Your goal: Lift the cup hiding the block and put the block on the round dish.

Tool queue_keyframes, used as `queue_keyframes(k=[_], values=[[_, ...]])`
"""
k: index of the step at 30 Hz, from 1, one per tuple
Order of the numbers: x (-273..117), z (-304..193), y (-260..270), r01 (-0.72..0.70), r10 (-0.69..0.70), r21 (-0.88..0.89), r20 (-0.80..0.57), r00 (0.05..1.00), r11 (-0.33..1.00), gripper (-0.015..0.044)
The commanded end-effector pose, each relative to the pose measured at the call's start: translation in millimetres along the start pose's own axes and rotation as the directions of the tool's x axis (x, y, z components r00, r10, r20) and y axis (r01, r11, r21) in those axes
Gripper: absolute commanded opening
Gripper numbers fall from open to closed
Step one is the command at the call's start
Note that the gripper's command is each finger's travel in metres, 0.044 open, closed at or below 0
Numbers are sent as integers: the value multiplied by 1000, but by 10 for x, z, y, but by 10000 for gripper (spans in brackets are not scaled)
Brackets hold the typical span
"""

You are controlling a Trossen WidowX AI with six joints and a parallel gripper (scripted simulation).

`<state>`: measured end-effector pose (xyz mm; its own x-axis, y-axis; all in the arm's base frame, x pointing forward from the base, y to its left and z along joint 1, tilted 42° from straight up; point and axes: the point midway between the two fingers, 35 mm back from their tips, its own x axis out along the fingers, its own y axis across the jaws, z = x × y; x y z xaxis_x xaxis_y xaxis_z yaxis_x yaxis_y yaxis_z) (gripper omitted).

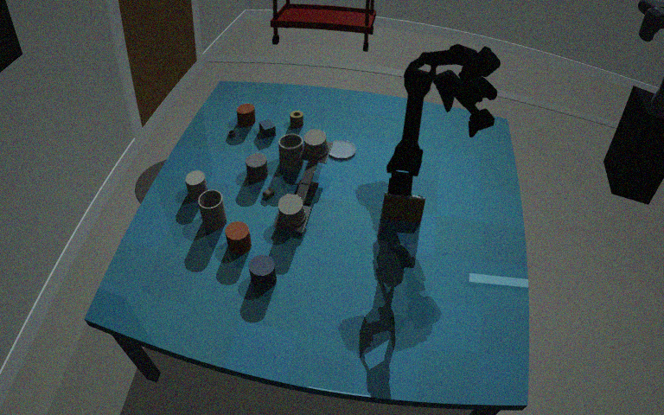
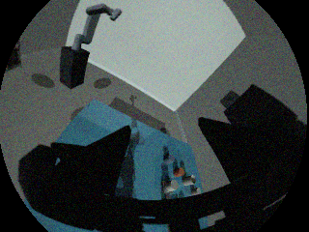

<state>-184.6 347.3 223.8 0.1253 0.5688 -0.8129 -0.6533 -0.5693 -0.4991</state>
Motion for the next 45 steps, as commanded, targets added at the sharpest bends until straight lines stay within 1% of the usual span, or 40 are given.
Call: queue_keyframes(k=[1,12,24,34,45], values=[[98,-222,-134,39,-31,102,-75,997,994,440],[322,-907,-450,203,-93,357,-300,949,912,440],[410,-1704,-698,447,-128,528,-534,836,722,440],[362,-2374,-814,658,-129,560,-704,698,504,440],[192,-3080,-841,847,-107,479,-853,511,233,440]])
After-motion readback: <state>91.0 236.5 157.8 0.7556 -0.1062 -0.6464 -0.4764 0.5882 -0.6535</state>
